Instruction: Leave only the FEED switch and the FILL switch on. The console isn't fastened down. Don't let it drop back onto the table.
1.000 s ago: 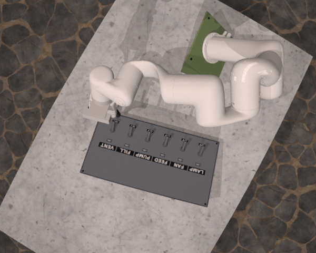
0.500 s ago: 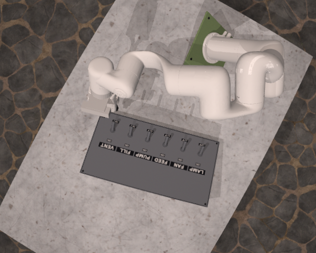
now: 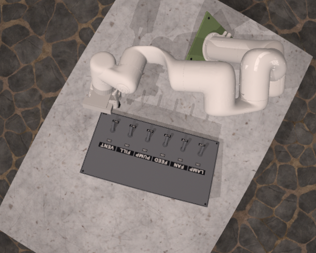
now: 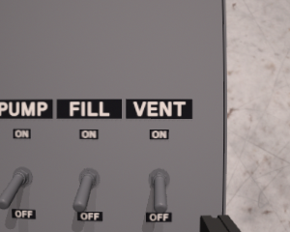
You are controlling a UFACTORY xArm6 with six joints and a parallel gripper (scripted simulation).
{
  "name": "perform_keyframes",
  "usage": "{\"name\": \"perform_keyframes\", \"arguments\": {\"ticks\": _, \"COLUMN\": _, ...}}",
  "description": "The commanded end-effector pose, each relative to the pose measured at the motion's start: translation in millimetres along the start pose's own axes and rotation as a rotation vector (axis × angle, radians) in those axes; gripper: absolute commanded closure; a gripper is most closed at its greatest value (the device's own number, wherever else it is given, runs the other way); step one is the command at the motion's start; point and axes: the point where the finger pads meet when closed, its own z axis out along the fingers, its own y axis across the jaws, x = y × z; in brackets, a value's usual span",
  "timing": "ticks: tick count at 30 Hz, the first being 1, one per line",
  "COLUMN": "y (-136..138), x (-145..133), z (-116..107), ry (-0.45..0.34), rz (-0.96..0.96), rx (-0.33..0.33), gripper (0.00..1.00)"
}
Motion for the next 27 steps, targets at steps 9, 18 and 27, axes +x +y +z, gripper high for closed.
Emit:
{"name": "perform_keyframes", "arguments": {"ticks": 9, "y": -90.8, "x": -48.5, "z": -1.4, "ry": 0.002, "rz": -0.003, "rx": -0.005, "gripper": 1.0}}
{"name": "perform_keyframes", "arguments": {"ticks": 18, "y": -94.6, "x": -51.1, "z": -1.0, "ry": 0.002, "rz": -0.003, "rx": -0.005, "gripper": 1.0}}
{"name": "perform_keyframes", "arguments": {"ticks": 27, "y": -94.6, "x": -51.1, "z": -1.0, "ry": 0.002, "rz": -0.003, "rx": -0.005, "gripper": 1.0}}
